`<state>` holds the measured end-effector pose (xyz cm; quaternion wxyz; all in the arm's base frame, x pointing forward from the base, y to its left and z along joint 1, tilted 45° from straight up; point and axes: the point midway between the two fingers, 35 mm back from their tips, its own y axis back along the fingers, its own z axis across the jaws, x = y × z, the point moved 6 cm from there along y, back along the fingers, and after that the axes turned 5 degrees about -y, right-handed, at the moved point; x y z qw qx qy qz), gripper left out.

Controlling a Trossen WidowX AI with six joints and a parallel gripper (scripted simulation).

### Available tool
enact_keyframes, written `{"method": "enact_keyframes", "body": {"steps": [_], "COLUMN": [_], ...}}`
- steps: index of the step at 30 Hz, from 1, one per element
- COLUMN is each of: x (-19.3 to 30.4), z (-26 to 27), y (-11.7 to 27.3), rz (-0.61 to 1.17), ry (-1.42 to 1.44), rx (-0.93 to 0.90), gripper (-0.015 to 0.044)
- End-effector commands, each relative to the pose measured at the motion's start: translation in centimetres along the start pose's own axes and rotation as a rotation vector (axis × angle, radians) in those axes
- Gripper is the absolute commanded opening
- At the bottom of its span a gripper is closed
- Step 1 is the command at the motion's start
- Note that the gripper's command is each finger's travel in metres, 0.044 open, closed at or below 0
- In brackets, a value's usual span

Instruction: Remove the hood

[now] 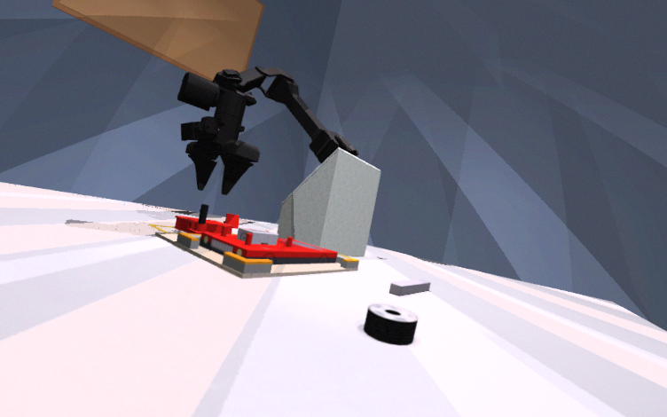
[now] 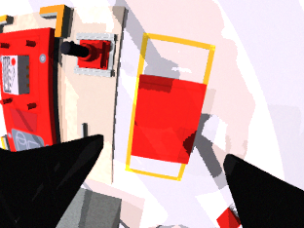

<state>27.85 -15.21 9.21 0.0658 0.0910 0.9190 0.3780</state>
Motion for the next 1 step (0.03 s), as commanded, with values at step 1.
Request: {"method": "enact_keyframes", "body": {"steps": [1], "x": [-0.03], "z": [-0.05], "y": [0.04], "rz": [0.000], "ry": [-0.004], "rx": [0.003], "gripper": [0.0440]}}
